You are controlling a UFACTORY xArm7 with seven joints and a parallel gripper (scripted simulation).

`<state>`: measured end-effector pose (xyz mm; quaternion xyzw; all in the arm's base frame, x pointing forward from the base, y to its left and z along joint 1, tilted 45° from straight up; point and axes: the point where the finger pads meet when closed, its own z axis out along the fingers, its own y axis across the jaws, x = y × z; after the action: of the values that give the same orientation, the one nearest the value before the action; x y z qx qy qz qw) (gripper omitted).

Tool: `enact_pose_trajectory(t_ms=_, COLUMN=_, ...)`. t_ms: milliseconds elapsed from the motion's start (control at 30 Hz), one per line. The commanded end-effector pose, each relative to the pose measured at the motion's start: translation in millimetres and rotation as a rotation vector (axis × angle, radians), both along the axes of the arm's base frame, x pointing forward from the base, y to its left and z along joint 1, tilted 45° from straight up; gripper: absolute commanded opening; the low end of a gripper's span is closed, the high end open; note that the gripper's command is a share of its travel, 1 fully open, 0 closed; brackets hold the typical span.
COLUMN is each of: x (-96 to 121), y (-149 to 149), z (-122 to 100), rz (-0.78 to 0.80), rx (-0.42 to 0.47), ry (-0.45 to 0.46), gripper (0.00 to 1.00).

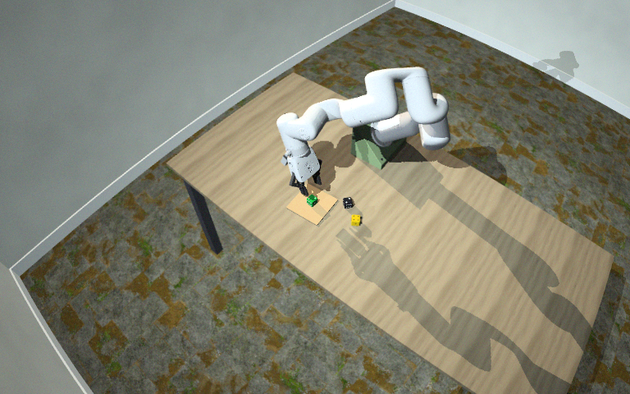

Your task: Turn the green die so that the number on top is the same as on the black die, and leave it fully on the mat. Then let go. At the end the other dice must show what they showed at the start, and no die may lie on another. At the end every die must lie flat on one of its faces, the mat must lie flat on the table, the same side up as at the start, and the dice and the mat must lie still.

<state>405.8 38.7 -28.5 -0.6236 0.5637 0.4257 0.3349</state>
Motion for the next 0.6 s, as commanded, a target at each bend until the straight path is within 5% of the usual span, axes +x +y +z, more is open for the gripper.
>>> enact_pose_trajectory(t_ms=0, x=0.8, y=-1.9, z=1.5, rz=-0.004, rx=-0.08, ry=-0.014, gripper=0.69)
enact_pose_trajectory(t_ms=233, x=0.7, y=-1.7, z=1.9, rz=-0.002, rx=-0.11, ry=-0.017, gripper=0.69)
enact_pose_trajectory(t_ms=567, x=0.6, y=0.9, z=5.2, rz=0.012, rx=-0.339, ry=-0.049, gripper=0.69)
